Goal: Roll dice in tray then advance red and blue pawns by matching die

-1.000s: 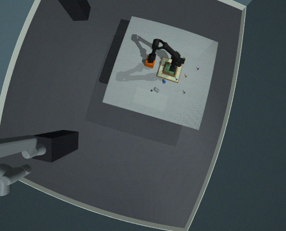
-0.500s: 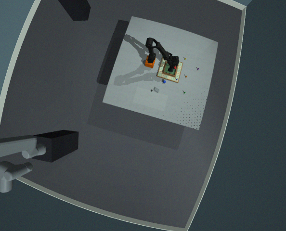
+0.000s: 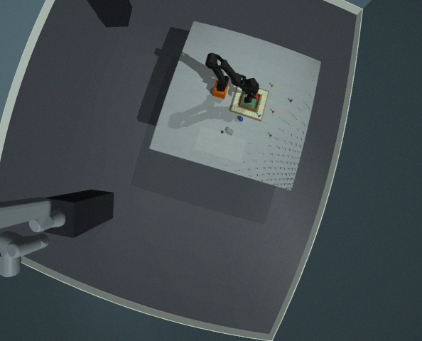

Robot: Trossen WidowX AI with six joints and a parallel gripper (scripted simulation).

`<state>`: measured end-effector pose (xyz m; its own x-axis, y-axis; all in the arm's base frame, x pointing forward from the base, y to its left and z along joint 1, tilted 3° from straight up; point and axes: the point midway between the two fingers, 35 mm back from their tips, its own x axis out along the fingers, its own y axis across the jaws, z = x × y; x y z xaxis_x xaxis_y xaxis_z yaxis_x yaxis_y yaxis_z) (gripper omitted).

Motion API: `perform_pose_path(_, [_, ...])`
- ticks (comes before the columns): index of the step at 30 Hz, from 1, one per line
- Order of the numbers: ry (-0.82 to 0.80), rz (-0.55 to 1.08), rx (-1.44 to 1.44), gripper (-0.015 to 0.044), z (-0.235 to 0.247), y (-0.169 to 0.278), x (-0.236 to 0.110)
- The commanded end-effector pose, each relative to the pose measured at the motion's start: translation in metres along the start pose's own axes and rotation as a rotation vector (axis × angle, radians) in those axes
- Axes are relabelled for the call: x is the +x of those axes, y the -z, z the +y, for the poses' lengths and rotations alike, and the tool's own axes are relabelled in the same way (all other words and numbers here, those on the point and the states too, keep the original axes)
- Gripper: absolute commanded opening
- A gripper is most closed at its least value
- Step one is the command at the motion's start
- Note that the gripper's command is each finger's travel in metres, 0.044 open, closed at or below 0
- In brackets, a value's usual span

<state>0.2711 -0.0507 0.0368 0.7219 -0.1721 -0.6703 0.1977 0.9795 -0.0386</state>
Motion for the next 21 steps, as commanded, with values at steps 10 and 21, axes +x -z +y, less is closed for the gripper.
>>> perform_pose_path(10, [0.004,0.001,-0.004,0.0000,-0.0021,0.0071,-0.0275])
perform_pose_path(21, [0.000,-0.003,0.000,0.0026,-0.0016,0.0048,-0.0268])
